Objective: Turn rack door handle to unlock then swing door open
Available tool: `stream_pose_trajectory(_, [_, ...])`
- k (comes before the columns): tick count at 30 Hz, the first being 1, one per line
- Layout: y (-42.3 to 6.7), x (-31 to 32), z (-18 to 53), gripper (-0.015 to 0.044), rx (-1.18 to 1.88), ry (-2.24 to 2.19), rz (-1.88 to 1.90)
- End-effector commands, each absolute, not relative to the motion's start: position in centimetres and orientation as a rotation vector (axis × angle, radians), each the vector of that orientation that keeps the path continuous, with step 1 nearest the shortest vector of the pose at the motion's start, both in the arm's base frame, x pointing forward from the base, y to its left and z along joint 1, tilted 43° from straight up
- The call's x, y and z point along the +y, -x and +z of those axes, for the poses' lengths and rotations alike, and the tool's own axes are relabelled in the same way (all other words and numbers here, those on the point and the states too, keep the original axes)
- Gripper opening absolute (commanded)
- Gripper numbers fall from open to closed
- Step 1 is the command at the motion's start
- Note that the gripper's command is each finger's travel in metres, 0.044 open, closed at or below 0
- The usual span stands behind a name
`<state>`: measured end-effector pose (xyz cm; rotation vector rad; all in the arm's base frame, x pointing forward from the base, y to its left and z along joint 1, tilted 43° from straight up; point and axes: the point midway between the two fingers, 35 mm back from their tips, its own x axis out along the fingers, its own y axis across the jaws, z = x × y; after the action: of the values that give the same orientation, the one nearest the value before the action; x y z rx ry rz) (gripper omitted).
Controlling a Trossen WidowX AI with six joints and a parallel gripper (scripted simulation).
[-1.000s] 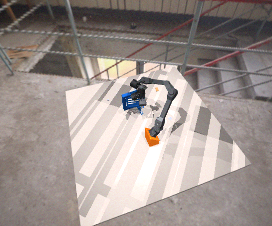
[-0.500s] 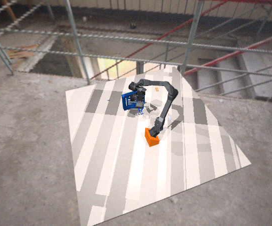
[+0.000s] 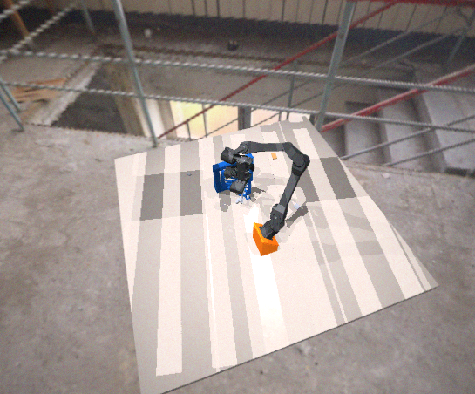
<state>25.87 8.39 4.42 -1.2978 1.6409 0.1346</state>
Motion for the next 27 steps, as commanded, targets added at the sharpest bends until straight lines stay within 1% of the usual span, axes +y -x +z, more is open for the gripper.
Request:
stream_pose_trajectory(1, [-25.6,8.8,4.0,0.0021,1.623,1.234,0.064])
stream_pose_trajectory(27, [-23.3,12.4,0.4,0.0021,1.545,0.925,-0.244])
